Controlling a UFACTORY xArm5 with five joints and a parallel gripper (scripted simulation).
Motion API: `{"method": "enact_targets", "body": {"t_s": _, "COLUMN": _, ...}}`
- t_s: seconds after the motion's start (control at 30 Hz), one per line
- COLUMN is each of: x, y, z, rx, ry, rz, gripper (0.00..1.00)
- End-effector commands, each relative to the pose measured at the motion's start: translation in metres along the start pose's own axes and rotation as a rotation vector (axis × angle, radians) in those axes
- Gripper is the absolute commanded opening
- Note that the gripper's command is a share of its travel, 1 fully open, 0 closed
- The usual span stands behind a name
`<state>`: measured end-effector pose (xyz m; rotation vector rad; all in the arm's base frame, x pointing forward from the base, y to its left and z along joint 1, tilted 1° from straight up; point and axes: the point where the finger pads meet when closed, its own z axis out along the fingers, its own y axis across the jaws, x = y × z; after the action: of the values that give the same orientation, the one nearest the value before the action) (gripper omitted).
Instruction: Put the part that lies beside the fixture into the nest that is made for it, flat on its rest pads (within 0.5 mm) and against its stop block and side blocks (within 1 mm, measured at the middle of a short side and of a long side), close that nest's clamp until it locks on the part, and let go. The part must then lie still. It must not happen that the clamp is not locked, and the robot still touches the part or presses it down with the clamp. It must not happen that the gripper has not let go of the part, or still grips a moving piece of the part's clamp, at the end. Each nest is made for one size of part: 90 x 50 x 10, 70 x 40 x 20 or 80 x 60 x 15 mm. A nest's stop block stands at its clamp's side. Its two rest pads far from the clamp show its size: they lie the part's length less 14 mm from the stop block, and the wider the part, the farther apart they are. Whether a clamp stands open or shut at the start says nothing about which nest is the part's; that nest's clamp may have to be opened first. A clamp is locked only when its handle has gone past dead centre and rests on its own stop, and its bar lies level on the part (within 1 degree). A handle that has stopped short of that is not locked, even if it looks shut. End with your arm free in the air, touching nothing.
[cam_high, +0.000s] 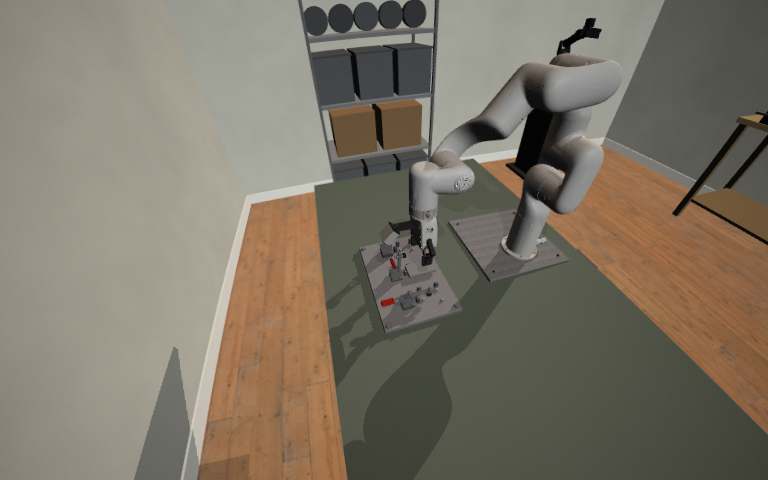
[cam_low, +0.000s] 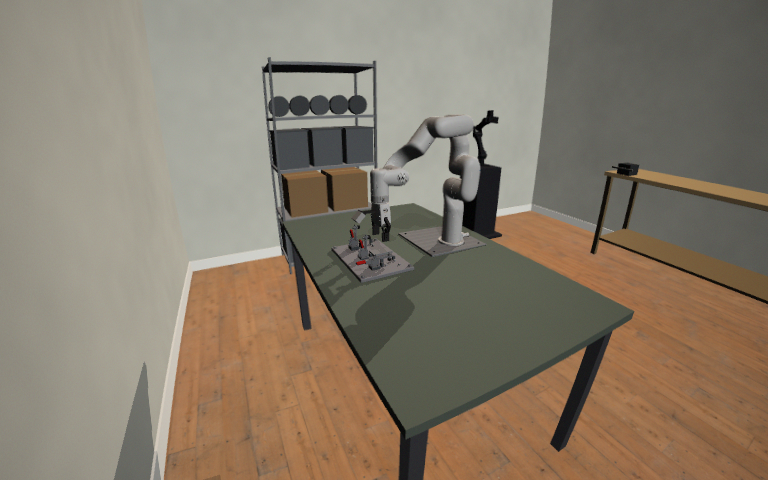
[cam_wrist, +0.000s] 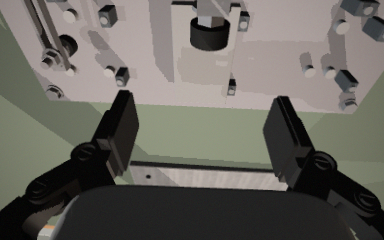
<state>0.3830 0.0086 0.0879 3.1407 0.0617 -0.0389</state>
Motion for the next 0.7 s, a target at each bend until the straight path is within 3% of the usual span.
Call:
{"method": "enact_targets", "body": {"t_s": 0.0, "x": 0.001, "y": 0.000, "z": -0.002, "rx": 0.000, "ry": 0.003, "rz": 0.000, "gripper": 1.00}}
{"method": "enact_targets", "body": {"t_s": 0.33, "x": 0.001, "y": 0.000, "z": -0.002, "rx": 0.000, "ry": 0.003, "rz": 0.000, "gripper": 1.00}}
{"method": "enact_targets", "body": {"t_s": 0.37, "x": 0.001, "y": 0.000, "z": -0.002, "rx": 0.000, "ry": 0.003, "rz": 0.000, "gripper": 0.47}}
{"method": "enact_targets", "body": {"t_s": 0.53, "x": 0.001, "y": 0.000, "z": -0.006, "rx": 0.000, "ry": 0.003, "rz": 0.000, "gripper": 0.47}}
{"method": "enact_targets", "body": {"t_s": 0.67, "x": 0.001, "y": 0.000, "z": -0.025, "rx": 0.000, "ry": 0.003, "rz": 0.000, "gripper": 0.47}}
